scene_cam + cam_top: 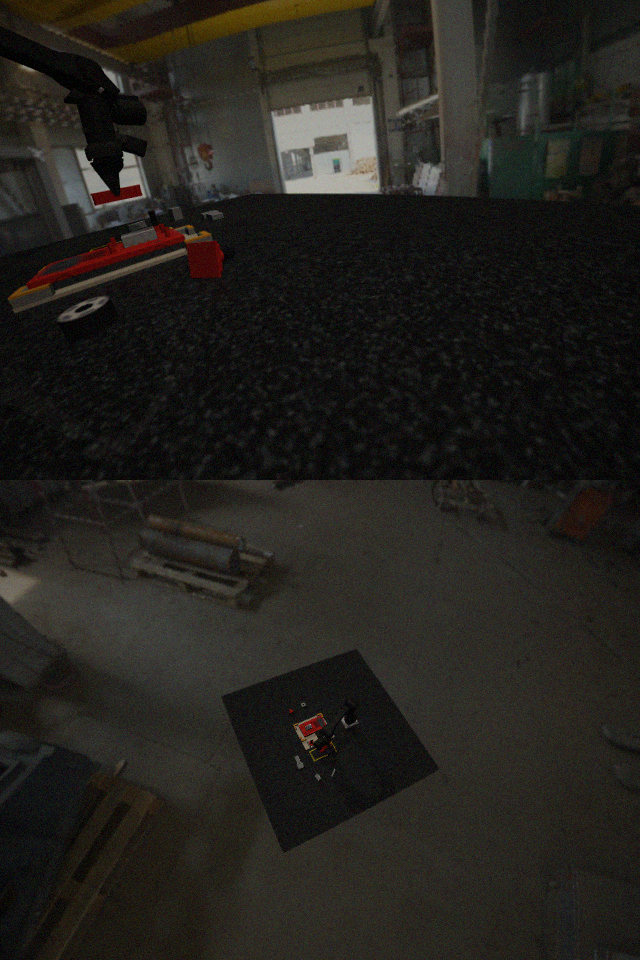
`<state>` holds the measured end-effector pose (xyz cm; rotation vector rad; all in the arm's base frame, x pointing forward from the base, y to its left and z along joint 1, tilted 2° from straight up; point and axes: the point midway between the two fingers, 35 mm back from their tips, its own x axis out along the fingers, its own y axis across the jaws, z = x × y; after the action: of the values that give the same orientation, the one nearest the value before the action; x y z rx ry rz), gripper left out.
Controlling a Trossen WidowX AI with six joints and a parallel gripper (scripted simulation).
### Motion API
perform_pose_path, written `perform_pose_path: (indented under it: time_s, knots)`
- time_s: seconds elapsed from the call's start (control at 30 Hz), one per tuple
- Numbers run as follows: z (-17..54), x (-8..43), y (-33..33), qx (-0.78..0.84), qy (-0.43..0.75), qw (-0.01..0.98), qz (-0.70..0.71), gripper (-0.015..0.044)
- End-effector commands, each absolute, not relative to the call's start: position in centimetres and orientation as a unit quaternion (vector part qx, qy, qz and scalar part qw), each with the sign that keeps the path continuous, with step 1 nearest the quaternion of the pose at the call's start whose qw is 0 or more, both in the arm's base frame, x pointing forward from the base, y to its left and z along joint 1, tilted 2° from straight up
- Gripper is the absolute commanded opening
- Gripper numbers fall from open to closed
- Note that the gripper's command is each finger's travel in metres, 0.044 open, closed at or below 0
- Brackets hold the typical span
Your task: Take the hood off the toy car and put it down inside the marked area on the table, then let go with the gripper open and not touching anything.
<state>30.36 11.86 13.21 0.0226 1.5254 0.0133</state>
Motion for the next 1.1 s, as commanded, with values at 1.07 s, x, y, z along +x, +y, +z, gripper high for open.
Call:
perform_pose_path:
  time_s: [1.07]
  knots:
    - [10.3, 30.8, 12.0, 0.012, 0.689, 0.724, 0.002, 0.0]
